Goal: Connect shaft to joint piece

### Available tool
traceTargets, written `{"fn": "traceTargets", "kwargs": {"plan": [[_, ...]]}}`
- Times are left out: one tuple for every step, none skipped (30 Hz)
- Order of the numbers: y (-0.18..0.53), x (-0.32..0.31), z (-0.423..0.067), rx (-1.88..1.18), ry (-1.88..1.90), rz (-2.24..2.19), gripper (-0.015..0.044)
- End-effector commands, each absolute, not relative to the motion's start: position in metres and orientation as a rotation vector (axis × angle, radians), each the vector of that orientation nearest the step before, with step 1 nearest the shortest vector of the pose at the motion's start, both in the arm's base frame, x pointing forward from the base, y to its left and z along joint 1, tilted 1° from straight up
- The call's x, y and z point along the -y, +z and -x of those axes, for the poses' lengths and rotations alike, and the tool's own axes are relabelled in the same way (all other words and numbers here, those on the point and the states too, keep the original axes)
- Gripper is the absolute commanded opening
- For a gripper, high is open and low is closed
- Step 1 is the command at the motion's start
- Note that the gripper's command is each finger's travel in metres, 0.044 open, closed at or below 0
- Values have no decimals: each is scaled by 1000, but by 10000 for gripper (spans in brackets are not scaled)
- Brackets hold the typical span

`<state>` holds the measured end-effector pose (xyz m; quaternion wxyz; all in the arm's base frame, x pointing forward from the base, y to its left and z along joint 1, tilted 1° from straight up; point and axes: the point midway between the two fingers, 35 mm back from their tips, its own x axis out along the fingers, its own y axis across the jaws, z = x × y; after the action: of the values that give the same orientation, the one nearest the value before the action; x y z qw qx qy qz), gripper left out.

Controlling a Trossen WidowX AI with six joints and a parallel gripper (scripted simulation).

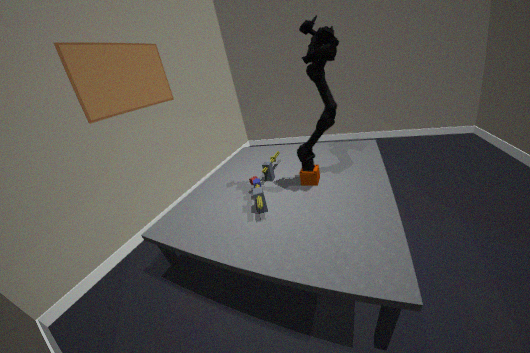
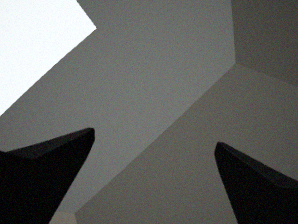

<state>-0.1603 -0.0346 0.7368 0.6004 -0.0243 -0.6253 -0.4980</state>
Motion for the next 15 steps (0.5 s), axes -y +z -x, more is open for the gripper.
{"fn": "traceTargets", "kwargs": {"plan": [[744, 55, 110, 1338, -1100, 64, 440], [745, 59, 98, 1312, -1085, 64, 440], [745, 64, 86, 1285, -1069, 64, 440], [746, 68, 73, 1258, -1053, 64, 440], [746, 71, 61, 1230, -1038, 70, 440], [746, 75, 50, 1202, -1022, 77, 440], [746, 78, 38, 1173, -1005, 83, 440], [746, 80, 26, 1145, -989, 89, 440], [745, 83, 14, 1118, -972, 95, 440], [744, 85, 2, 1090, -954, 101, 440], [743, 87, -10, 1062, -936, 107, 440], [741, 89, -23, 1035, -918, 113, 440], [740, 90, -31, 1021, -904, 107, 440], [739, 92, -39, 1007, -890, 102, 440], [737, 93, -47, 993, -876, 96, 440]]}}
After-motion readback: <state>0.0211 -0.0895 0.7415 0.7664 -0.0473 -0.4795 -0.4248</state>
